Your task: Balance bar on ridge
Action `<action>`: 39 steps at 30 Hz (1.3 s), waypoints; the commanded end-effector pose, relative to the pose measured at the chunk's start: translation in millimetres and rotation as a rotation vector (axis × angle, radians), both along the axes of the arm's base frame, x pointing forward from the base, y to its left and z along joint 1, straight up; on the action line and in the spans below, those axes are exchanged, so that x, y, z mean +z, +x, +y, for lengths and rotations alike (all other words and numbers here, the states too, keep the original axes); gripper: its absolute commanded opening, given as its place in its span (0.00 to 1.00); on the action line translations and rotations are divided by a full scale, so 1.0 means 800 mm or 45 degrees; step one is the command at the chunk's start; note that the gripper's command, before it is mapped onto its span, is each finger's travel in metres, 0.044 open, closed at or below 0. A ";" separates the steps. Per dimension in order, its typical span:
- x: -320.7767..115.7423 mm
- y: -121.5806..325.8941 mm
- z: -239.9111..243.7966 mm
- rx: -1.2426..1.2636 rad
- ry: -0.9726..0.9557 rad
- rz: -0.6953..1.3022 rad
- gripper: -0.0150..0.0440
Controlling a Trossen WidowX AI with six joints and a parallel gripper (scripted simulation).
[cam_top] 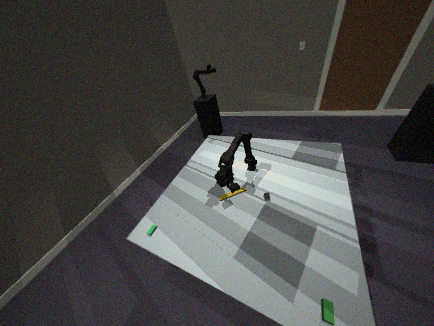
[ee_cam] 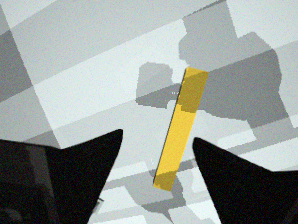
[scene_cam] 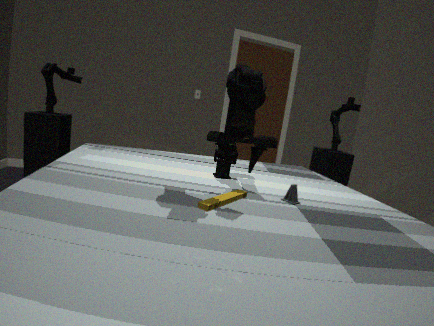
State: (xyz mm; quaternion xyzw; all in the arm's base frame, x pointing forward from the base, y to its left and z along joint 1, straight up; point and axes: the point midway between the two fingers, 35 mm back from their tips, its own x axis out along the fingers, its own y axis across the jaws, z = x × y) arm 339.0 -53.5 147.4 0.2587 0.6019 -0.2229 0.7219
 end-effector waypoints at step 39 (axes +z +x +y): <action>-0.116 -0.018 -0.041 -0.161 0.021 0.189 0.79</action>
